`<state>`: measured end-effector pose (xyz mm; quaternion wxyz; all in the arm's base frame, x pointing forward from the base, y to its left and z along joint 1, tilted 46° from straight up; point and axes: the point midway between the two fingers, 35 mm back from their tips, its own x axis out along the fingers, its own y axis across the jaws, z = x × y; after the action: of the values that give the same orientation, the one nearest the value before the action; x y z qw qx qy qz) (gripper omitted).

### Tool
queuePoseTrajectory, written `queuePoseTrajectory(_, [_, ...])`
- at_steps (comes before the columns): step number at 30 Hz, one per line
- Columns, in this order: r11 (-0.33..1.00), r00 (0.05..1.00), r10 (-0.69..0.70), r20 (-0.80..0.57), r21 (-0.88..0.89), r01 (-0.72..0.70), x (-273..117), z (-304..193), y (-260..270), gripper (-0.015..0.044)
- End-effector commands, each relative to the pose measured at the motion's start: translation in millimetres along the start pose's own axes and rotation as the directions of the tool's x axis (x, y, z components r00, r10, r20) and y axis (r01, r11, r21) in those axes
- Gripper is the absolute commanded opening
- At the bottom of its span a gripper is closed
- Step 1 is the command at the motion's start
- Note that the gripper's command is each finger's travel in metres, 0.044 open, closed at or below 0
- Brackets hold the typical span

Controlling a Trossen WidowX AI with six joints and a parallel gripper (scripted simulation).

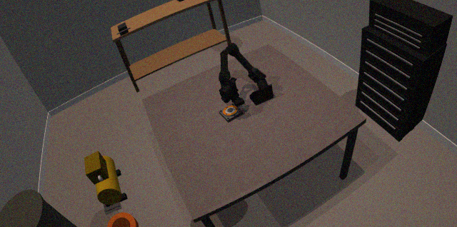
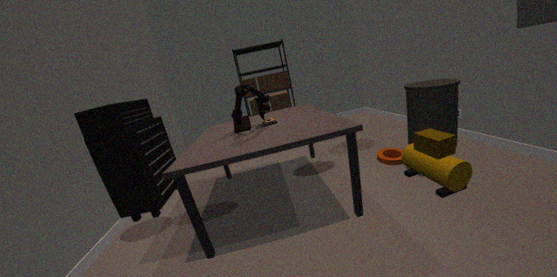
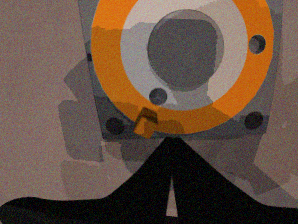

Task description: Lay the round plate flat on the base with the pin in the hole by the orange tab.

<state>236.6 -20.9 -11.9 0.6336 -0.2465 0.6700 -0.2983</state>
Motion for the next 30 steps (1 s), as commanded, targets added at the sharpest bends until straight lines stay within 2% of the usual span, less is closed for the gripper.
queuePoseTrajectory(1, [1.000, 1.000, -0.007, 0.000, -0.012, 0.007, 5.4, -0.7, 1.1, 0.0000])
queuePoseTrajectory(30, [1.000, 1.000, -0.005, 0.001, -0.011, 0.005, 6.9, 12.7, 31.8, 0.0000])
